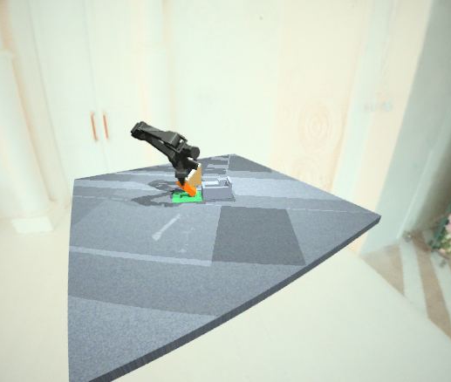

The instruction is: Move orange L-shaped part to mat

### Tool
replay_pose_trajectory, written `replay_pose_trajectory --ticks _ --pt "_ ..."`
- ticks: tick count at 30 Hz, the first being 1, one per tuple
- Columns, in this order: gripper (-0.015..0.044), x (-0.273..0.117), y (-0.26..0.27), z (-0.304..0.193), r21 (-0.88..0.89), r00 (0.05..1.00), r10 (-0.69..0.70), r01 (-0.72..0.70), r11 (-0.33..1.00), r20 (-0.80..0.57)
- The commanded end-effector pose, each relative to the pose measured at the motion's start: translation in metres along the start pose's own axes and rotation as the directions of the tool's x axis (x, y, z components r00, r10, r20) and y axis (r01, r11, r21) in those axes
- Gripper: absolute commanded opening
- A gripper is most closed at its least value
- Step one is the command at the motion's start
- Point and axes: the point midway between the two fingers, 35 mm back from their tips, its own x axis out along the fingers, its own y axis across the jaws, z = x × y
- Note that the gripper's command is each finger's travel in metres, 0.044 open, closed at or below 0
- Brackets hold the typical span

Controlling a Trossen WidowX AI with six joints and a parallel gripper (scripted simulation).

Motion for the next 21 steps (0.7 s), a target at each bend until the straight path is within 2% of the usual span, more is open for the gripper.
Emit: replay_pose_trajectory --ticks 1,10,21 --pt "0.0158 -0.0001 -0.0001 0.0 0.001 1.0 0.0 0.0 1.0 0.0" --pt "0.0394 0.0 0.0 0.0 0.0 1.0 0.0 0.0 1.0 0.0" --pt "0.04 0.0 0.0 0.0 0.0 1.0 0.0 0.0 1.0 0.0"
